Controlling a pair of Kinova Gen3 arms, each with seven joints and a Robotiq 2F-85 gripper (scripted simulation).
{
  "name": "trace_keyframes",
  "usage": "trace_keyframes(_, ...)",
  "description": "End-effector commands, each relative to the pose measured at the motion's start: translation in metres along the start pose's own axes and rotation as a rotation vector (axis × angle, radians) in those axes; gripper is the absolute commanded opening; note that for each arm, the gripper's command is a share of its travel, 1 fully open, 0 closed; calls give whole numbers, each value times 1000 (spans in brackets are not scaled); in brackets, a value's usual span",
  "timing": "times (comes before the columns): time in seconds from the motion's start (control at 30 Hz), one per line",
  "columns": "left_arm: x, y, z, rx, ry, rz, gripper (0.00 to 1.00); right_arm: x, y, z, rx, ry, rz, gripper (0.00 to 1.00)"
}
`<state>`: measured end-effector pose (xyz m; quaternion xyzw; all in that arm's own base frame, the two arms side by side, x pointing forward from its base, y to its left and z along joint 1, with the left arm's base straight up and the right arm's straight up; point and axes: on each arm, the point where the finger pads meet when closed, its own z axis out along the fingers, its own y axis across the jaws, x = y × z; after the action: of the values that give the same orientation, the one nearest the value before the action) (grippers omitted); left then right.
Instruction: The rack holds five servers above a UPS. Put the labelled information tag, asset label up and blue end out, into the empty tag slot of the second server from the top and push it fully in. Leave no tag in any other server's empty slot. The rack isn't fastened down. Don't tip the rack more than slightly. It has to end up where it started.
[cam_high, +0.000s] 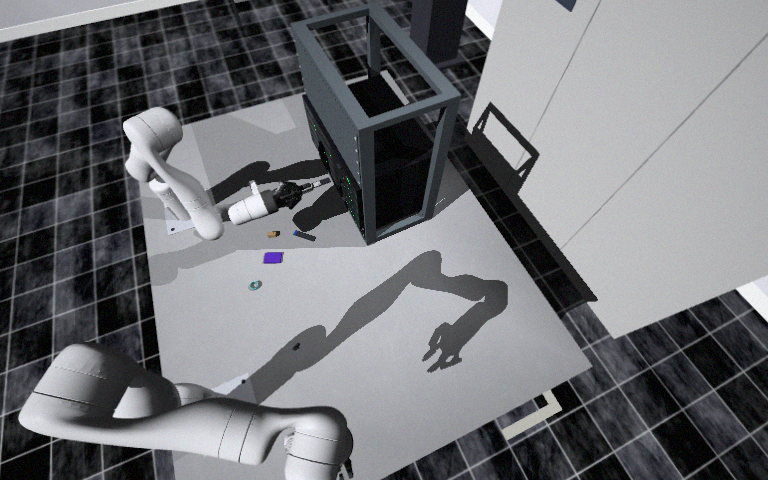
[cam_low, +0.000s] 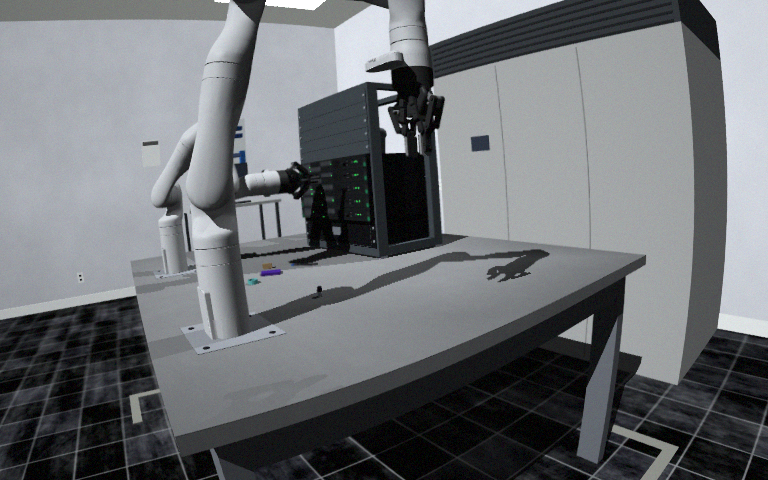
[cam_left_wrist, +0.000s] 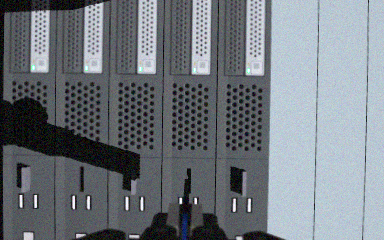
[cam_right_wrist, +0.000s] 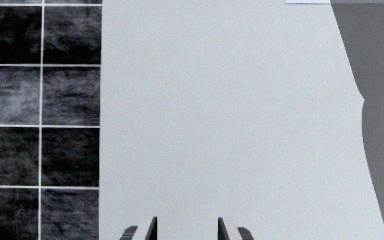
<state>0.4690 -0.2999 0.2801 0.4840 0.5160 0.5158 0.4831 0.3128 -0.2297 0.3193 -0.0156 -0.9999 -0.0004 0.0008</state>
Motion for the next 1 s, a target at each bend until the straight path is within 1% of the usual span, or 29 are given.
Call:
trace_keyframes(0.0, 0, 1, 2, -1, 0, -1, 15, 0, 0, -1, 1, -2, 0, 396)
trace_keyframes(0.97, 0, 1, 19, -1, 0, -2, 15, 0, 0, -1, 1, -2, 0, 396)
